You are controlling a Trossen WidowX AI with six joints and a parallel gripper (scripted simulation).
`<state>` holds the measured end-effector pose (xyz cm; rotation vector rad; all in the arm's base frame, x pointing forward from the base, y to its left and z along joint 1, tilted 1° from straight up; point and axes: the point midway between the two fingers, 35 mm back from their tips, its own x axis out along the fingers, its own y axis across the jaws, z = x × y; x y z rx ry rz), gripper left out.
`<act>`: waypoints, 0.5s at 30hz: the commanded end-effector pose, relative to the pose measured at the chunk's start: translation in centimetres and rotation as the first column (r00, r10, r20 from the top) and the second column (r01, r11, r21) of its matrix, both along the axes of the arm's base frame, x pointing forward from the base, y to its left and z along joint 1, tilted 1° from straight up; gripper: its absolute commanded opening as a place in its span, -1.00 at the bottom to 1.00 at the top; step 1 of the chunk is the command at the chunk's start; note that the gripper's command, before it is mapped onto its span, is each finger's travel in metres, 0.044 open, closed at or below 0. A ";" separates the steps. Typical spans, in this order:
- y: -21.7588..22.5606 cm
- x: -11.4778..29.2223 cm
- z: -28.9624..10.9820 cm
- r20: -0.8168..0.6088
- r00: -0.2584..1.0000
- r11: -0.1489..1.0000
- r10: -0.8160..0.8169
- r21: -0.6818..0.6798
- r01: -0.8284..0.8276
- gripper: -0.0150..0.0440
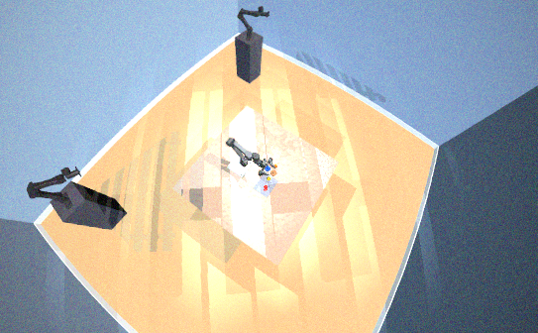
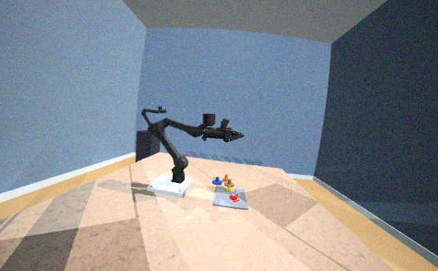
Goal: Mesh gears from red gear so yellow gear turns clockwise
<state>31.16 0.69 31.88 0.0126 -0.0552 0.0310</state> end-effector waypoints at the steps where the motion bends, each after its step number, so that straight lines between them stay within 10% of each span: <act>1: 0.1 0.2 -0.2 -0.013 1.000 1.000 0.003 0.000 -0.003 0.95; 8: 4.6 4.2 -8.7 -0.501 0.859 0.993 0.105 0.012 -0.114 1.00; 15: 9.5 3.2 -17.8 -0.887 0.449 0.974 0.104 0.000 -0.225 1.00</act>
